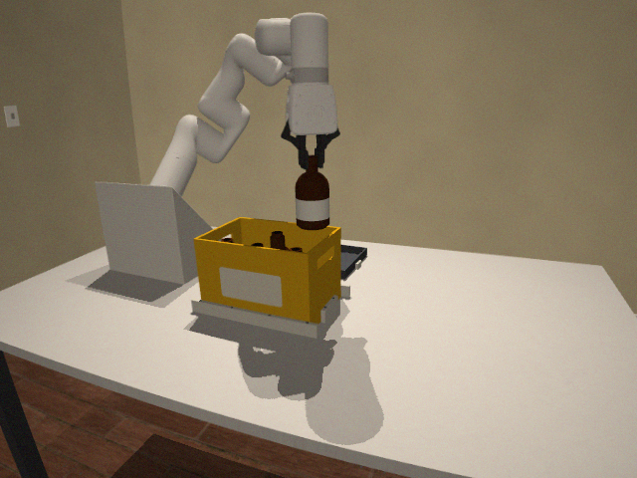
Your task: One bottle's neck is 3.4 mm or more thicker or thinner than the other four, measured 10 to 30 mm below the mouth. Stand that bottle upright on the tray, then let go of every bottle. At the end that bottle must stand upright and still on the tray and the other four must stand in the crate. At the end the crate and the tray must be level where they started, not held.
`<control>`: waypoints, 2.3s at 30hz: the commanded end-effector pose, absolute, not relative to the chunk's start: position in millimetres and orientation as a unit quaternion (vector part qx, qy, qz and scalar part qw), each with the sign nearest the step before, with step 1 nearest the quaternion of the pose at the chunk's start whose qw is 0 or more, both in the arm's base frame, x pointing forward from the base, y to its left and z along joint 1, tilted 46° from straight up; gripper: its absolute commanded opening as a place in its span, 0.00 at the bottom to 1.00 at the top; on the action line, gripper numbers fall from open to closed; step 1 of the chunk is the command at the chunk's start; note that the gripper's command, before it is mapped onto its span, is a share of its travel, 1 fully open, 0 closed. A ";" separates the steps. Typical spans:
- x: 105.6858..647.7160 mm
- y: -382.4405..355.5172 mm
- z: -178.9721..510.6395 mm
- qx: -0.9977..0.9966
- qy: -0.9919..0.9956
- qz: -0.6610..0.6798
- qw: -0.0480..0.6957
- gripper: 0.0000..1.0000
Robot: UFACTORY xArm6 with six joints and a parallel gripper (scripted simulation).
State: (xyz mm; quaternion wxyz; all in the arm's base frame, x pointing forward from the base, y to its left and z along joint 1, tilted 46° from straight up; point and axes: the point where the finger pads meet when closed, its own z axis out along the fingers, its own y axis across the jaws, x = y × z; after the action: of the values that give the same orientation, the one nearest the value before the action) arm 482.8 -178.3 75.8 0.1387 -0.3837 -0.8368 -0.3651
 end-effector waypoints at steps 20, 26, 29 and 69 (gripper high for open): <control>482.1 -176.9 80.1 -0.384 -0.837 -0.365 0.136 0.00; 481.2 -175.0 81.9 -0.384 -0.837 -0.365 0.136 0.00; 480.5 -173.7 83.2 -0.384 -0.837 -0.365 0.136 0.00; 464.0 -140.1 116.6 -0.384 -0.837 -0.365 0.136 0.00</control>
State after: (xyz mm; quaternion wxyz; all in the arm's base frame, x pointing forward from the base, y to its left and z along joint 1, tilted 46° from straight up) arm 465.9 -143.8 110.2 0.1388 -0.3836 -0.8368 -0.3651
